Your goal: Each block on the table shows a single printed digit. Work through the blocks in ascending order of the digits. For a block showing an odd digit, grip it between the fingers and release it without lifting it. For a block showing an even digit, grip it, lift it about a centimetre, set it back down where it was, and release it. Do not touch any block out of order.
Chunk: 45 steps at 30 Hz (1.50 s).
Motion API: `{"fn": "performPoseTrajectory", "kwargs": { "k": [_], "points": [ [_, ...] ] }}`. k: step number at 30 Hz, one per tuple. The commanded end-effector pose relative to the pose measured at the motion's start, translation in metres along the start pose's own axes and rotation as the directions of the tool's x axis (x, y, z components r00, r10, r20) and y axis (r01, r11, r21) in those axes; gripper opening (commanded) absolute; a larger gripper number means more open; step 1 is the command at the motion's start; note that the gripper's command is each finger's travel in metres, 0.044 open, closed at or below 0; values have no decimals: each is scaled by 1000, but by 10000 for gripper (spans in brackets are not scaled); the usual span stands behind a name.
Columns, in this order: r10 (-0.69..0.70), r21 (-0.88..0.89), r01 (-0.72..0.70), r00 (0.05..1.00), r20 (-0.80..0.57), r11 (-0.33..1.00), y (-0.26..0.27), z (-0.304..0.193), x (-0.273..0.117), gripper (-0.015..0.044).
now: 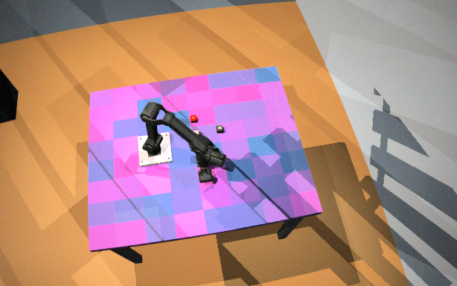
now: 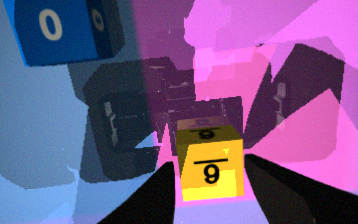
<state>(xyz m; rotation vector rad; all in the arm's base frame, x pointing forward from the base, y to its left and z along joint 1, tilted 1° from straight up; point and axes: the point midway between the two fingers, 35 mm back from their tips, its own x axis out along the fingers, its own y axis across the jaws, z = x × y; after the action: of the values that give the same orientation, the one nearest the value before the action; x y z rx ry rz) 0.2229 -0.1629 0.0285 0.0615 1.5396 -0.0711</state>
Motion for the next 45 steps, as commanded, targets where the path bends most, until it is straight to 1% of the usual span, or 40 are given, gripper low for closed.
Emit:
{"fn": "performPoseTrajectory", "kwargs": {
  "k": [1, 5, 6, 9, 12, 16, 18, 23, 25, 27, 34, 36, 40, 45],
  "points": [
    [2, -4, -2, 1000, 3, 1000, 0, 1, 0, 278],
    [2, -4, -2, 1000, 3, 1000, 0, 1, 0, 383],
    [2, -4, -2, 1000, 3, 1000, 0, 1, 0, 400],
    [2, -3, -2, 1000, 3, 1000, 0, 1, -3, 400],
    [2, -3, -2, 1000, 3, 1000, 0, 1, -33, 400],
    [2, -4, -2, 1000, 3, 1000, 0, 1, -36, 400],
    [1, -3, -1, 1000, 3, 1000, -1, 2, -45, 348],
    [0, -2, 0, 1000, 2, 1000, -1, 1, -108, 216],
    [1, -4, -1, 1000, 3, 1000, 0, 0, -117, 164],
    [1, -4, -1, 1000, 3, 1000, 0, 0, -117, 120],
    [1, -4, -1, 1000, 3, 1000, 0, 0, -117, 120],
    [1, -5, -1, 1000, 3, 1000, 5, 7, -117, 120],
    [-2, -13, 2, 1000, 7, 1000, 43, 45, -119, 120],
    [-4, -25, 4, 1000, 14, 1000, 107, 84, -119, 120]
  ]
}}
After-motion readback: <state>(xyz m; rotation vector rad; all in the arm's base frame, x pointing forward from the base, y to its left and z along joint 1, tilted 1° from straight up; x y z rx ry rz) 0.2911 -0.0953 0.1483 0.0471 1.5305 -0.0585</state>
